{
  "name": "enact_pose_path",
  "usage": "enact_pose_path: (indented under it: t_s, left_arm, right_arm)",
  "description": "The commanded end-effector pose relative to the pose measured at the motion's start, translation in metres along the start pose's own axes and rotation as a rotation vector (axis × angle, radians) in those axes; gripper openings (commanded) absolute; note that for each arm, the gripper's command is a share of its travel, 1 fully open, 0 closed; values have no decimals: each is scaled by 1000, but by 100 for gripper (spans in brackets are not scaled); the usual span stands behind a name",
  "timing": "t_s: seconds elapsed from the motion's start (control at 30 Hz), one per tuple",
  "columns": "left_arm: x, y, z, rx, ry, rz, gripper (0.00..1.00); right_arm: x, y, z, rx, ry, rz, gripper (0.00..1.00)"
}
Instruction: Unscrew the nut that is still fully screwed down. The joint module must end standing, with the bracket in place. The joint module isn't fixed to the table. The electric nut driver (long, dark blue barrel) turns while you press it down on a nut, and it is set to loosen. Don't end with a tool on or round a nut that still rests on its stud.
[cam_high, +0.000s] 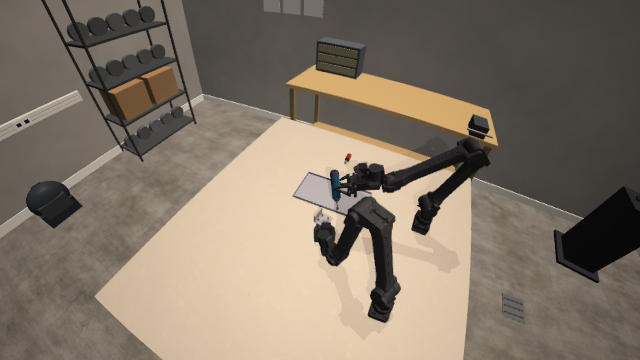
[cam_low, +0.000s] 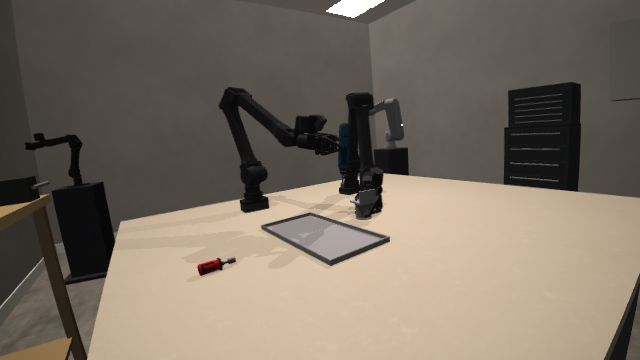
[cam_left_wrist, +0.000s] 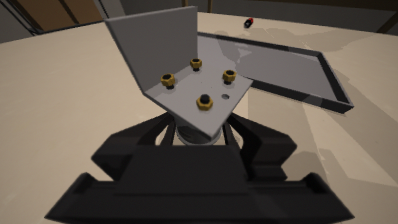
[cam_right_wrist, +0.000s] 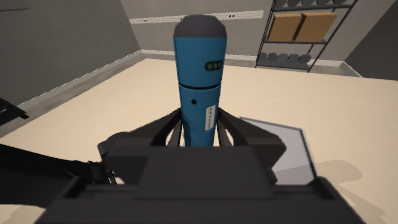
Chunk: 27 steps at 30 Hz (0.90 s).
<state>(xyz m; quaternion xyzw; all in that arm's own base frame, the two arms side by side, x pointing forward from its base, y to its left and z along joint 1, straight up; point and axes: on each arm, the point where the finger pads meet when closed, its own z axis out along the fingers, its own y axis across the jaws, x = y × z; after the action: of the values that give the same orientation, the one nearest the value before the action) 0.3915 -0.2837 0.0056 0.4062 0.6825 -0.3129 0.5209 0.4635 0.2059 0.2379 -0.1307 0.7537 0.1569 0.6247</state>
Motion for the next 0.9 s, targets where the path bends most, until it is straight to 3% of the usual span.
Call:
enact_pose_path:
  t_s: [0.0, 0.07, 0.1, 0.2, 0.27, 0.33, 0.37, 0.4, 0.47, 0.87]
  left_arm:
    - [-15, -4, 2, 6, -37, 26, 59]
    - [-15, -4, 2, 6, -37, 26, 59]
    - [-15, -4, 2, 6, -37, 26, 59]
    - [-15, -4, 2, 6, -37, 26, 59]
    - [-15, -4, 2, 6, -37, 26, 59]
    - [-15, -4, 2, 6, -37, 26, 59]
    - [-15, -4, 2, 6, -37, 26, 59]
    - [-15, -4, 2, 6, -37, 26, 59]
    - [-15, -4, 2, 6, -37, 26, 59]
    - [-15, -4, 2, 6, -37, 26, 59]
  right_arm:
    - [-67, 2, 2, -5, -152, -22, 42]
    - [-63, 10, 0, -21, -153, -29, 42]
    - [-33, 13, -9, -29, -111, -35, 42]
    - [-37, 25, -14, -52, -142, -52, 42]
    - [-72, 36, -12, -70, -217, -61, 42]
    - [-42, 41, -22, -83, -182, -74, 42]
    - [-41, 44, -24, -91, -188, -80, 42]
    - [-42, 48, -26, -99, -198, -86, 42]
    - [-77, 56, -22, -109, -267, -88, 42]
    - [-75, 44, -16, -86, -265, -88, 42]
